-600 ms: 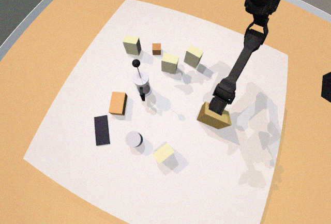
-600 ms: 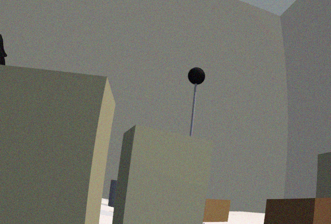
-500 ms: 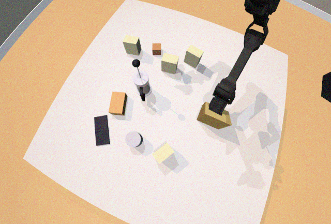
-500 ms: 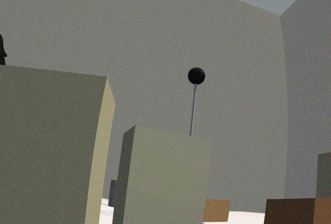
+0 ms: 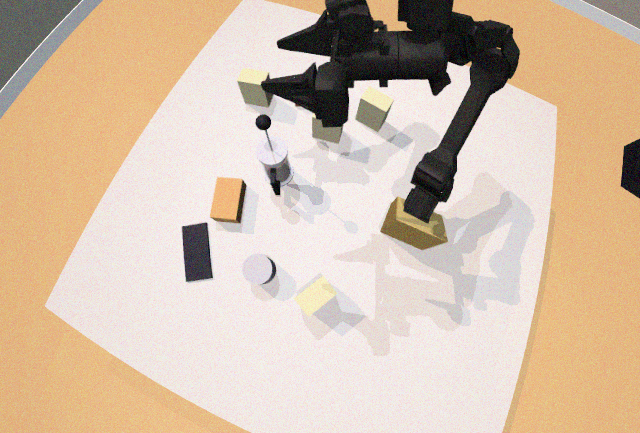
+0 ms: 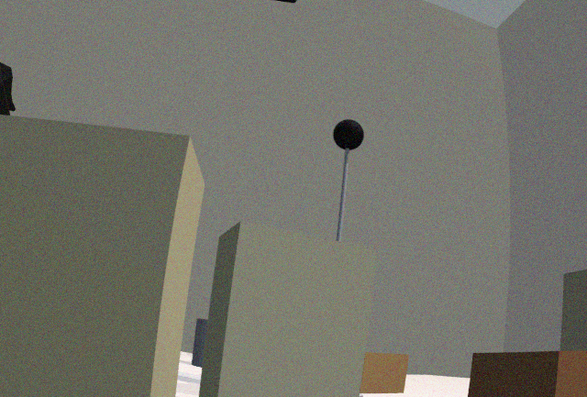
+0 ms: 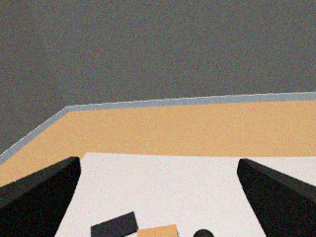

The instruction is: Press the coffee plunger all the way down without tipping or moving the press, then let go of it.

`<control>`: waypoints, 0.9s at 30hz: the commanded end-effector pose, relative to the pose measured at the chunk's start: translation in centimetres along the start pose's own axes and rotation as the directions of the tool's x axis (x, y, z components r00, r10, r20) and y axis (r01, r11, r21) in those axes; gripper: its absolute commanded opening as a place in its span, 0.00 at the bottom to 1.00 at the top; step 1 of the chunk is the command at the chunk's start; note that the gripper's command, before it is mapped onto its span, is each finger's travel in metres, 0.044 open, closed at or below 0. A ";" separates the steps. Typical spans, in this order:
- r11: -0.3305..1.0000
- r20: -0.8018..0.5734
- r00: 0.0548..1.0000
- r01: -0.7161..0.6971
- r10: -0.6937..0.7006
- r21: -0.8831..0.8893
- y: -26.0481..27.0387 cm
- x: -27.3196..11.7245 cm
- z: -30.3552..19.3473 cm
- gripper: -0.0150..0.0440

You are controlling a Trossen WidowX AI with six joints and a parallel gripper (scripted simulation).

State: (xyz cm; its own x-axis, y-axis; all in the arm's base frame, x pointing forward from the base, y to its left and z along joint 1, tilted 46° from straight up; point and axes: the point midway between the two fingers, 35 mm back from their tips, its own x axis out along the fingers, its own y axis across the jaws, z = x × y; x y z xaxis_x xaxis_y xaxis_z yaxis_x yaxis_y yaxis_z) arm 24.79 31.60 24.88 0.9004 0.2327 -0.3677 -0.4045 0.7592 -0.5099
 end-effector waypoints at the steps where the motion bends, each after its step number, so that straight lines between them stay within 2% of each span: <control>1: 0.985 -0.156 0.973 0.163 -0.169 -0.049 -1.8 2.2 -4.9 1.00; 4: 0.950 -0.252 0.917 0.284 -0.308 -0.128 -3.3 3.5 -8.6 1.00; 6: 0.940 -0.269 0.902 0.307 -0.337 -0.149 -3.7 3.9 -9.3 1.00; 16: 0.942 -0.269 0.904 0.299 -0.331 -0.151 -4.8 5.5 -14.9 1.00; 27: 0.942 -0.270 0.904 0.302 -0.332 -0.150 -5.2 6.4 -15.2 1.00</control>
State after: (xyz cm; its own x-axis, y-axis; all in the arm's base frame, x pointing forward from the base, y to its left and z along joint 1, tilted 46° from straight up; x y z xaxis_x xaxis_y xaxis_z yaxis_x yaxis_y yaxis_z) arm 29.85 20.10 13.74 0.9072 -0.2047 -0.3676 -0.1267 0.7001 -0.7027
